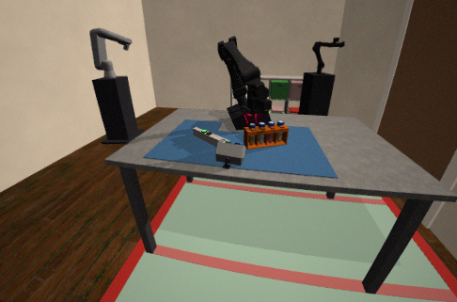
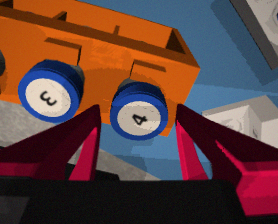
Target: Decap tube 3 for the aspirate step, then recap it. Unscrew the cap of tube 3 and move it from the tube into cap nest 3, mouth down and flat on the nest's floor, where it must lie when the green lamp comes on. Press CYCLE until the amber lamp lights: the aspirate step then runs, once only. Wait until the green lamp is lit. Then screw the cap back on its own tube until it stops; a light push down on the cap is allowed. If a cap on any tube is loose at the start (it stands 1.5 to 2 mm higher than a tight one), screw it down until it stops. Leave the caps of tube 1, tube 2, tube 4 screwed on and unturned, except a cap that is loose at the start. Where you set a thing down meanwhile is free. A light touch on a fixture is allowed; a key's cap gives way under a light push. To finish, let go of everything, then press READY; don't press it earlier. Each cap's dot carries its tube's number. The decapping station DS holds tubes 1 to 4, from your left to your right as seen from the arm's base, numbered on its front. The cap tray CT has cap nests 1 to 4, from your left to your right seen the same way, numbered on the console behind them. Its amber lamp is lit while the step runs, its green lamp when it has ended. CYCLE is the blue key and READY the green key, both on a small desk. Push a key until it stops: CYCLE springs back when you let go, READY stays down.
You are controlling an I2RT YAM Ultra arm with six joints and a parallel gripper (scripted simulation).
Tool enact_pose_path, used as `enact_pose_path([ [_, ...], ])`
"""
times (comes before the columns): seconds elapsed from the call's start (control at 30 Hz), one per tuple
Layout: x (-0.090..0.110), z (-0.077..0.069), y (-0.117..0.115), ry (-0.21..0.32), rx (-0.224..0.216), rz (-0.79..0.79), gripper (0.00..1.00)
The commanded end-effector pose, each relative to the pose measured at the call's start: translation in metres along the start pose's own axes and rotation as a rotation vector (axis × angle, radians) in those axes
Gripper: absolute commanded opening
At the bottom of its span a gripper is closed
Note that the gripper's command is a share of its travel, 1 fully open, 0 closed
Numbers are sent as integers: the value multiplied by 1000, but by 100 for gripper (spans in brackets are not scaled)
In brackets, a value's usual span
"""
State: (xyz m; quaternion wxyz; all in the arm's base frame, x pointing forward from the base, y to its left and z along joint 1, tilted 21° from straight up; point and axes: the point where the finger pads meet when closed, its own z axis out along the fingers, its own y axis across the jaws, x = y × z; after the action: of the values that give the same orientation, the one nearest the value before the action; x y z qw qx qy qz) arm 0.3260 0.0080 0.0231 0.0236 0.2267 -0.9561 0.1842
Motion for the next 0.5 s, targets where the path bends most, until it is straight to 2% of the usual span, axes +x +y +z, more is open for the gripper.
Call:
enact_pose_path([
  [0.0,-4,-2,-1,-17,4,-1,49],
  [0.43,-4,2,-1,-17,5,-1,49],
  [0.47,-4,2,-1,-17,5,-1,0],
])
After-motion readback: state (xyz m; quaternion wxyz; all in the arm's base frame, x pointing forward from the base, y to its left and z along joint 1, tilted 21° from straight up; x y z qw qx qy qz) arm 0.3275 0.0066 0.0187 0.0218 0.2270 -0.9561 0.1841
